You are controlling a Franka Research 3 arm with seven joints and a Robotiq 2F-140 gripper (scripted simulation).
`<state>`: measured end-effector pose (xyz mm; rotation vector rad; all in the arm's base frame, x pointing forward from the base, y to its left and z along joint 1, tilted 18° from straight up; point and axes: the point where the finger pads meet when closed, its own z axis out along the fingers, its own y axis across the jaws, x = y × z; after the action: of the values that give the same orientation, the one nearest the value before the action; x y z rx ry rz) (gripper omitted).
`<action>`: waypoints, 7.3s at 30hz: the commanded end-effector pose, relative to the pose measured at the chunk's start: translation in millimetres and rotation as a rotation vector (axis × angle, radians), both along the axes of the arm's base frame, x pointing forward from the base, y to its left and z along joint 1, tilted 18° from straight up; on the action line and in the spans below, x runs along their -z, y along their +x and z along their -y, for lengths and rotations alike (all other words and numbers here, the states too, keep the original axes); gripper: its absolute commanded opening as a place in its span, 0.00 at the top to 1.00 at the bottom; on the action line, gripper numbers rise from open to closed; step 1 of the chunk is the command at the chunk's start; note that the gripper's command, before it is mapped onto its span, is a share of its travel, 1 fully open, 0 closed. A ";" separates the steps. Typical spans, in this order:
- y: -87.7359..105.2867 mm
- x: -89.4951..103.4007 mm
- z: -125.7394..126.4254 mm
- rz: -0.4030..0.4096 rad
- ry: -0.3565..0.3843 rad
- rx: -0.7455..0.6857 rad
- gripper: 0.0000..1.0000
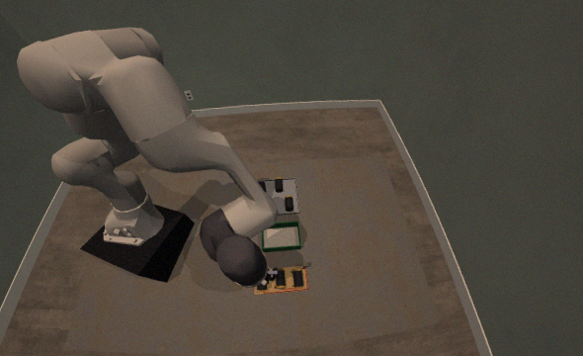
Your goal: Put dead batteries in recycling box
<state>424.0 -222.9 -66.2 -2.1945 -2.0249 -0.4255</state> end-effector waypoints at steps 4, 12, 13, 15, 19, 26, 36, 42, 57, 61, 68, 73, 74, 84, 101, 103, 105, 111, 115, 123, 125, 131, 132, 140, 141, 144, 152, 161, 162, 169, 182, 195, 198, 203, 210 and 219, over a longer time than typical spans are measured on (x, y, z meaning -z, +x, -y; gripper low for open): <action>0.6 -0.7 0.1 0.003 -0.002 -0.001 0.84; 0.6 -0.7 0.1 0.003 -0.002 -0.001 0.84; 0.6 -0.7 0.1 0.003 -0.002 -0.001 0.84; 0.6 -0.7 0.1 0.003 -0.002 -0.001 0.84; 0.7 -0.5 0.1 0.003 -0.002 -0.001 0.84; 1.1 2.5 -0.8 0.003 -0.002 -0.001 0.84; 3.0 18.0 -5.3 0.003 -0.002 -0.001 0.84; 3.8 24.0 -7.1 0.003 -0.002 -0.001 0.84; 4.5 29.3 -8.6 0.003 -0.002 -0.001 0.84; 4.5 29.3 -8.6 0.003 -0.002 -0.001 0.84; 4.5 29.3 -8.6 0.003 -0.002 -0.001 0.71; 4.5 29.3 -8.6 0.003 -0.002 -0.001 0.71; 4.5 29.3 -8.6 0.003 -0.002 -0.001 0.71; 4.5 29.3 -8.6 0.003 -0.002 -0.001 0.71; -1.4 -16.4 4.7 0.003 -0.002 -0.001 0.71; -2.3 -23.7 6.8 0.003 -0.002 -0.001 0.71; -3.0 -28.8 8.3 0.003 -0.002 -0.001 0.71; -3.5 -32.6 9.4 0.003 -0.002 -0.001 0.71; -3.5 -32.6 9.4 0.003 -0.002 -0.001 0.71; -3.5 -32.6 9.4 0.003 -0.002 -0.001 0.71; -3.5 -32.6 9.4 0.003 -0.002 -0.001 0.71; -3.5 -32.6 9.4 0.003 -0.002 -0.001 0.71; -3.5 -32.6 9.4 0.003 -0.002 -0.001 0.71; -3.5 -32.6 9.4 0.003 -0.002 -0.001 0.71; -3.5 -32.6 9.4 0.003 -0.002 -0.001 0.71; -3.5 -33.0 9.6 0.003 -0.002 -0.001 0.71; -8.7 -73.0 21.2 0.003 -0.002 -0.001 0.71; -8.0 -73.8 18.7 0.003 -0.002 -0.001 0.71; -7.5 -74.3 17.0 0.003 -0.002 -0.001 0.71; 1.3 -84.4 -13.8 0.003 -0.002 -0.001 0.71; 38.3 -127.2 -144.0 0.003 -0.002 -0.001 0.71; 81.0 -176.5 -294.2 0.003 -0.002 -0.001 0.71; 88.6 -185.3 -321.0 0.003 -0.002 -0.001 0.71; 96.6 -194.5 -349.1 0.003 -0.002 -0.001 0.71; 100.7 -199.2 -363.3 0.012 0.007 -0.011 0.71; 100.9 -199.5 -364.3 0.013 0.007 -0.014 0.71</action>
<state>525.3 139.2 133.8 -2.1514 -2.0786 -0.4522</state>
